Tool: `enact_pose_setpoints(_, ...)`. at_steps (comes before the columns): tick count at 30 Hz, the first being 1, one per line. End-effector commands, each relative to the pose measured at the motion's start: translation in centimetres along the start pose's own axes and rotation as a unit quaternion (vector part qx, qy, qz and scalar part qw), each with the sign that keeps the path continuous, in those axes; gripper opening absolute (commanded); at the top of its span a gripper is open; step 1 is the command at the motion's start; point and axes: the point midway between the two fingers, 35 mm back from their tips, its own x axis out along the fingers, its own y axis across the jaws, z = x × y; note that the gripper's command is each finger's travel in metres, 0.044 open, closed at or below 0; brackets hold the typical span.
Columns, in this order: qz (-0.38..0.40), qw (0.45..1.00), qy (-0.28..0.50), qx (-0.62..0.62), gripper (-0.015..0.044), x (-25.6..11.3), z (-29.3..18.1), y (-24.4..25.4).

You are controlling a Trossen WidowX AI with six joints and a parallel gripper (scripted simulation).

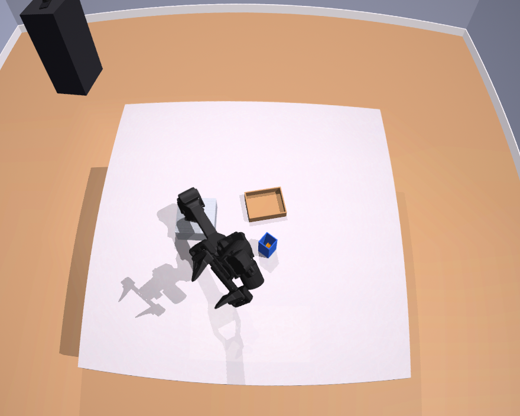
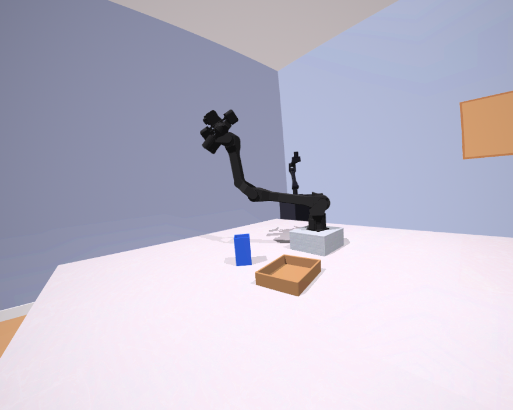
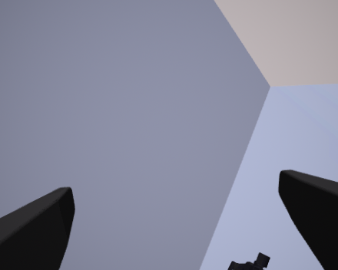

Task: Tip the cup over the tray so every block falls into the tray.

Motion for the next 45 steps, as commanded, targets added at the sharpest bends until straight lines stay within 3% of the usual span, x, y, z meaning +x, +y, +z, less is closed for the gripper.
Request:
enact_pose_setpoints(1,-0.001,1.0,-0.001,-0.001,0.0426,0.0,0.0,-0.1)
enact_pose_setpoints(4,-0.019,1.0,-0.014,-0.021,0.044,-0.2,0.4,-1.9)
enact_pose_setpoints(12,-0.169,0.982,-0.056,-0.056,0.044,1.3,-1.1,-15.3)
enact_pose_setpoints(21,-0.349,0.923,-0.102,-0.127,0.044,-3.0,-1.7,-29.3)
enact_pose_setpoints(33,-0.576,0.763,-0.146,-0.255,0.044,-16.6,0.0,-41.2)
enact_pose_setpoints(39,-0.673,0.646,-0.16,-0.322,0.044,-25.2,1.4,-43.1)
enact_pose_setpoints(45,-0.754,0.508,-0.167,-0.381,0.044,-33.9,2.8,-41.9)
